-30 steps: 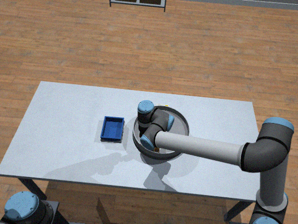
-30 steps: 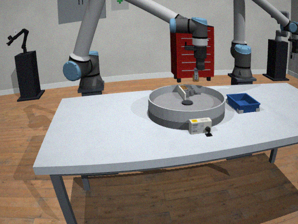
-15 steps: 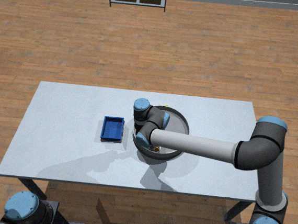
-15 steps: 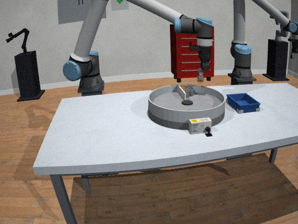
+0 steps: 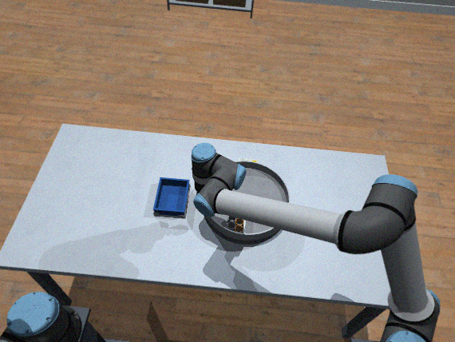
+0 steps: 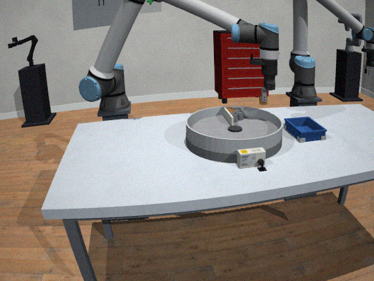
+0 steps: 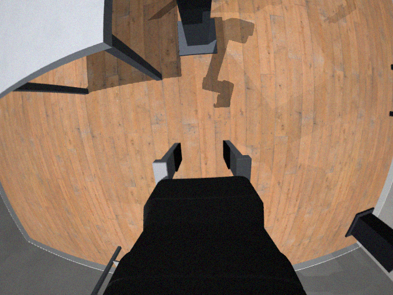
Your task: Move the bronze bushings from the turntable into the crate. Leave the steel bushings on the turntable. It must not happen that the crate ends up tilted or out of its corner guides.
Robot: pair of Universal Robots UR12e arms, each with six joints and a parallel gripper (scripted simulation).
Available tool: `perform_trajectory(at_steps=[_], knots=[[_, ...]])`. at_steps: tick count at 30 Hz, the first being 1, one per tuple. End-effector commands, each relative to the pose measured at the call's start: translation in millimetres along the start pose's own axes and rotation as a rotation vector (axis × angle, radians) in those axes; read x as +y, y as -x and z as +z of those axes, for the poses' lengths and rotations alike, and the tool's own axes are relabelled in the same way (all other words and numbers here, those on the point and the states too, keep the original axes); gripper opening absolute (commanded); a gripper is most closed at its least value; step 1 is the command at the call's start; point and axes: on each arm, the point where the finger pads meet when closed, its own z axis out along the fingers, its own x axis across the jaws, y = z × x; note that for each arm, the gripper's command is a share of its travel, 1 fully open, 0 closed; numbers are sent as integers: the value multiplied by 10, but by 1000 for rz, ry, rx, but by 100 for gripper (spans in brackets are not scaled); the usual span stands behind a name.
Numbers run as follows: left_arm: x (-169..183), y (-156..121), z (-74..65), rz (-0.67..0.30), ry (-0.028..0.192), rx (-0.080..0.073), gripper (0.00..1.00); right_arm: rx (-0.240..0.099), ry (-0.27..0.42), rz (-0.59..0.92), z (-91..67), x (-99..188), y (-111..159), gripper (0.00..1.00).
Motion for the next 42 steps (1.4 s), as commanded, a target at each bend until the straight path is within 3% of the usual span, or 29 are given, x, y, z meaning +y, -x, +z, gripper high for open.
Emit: perform_trajectory(at_steps=[1,26,42], knots=[[-21,-18,33,-3,-5,1,100,0,4,1,-41,241,101,0],[-21,-18,33,-3,-5,1,100,0,4,1,-44,1405,476,0],[-21,-18,33,-3,-5,1,100,0,4,1,-45,1845,619,0]])
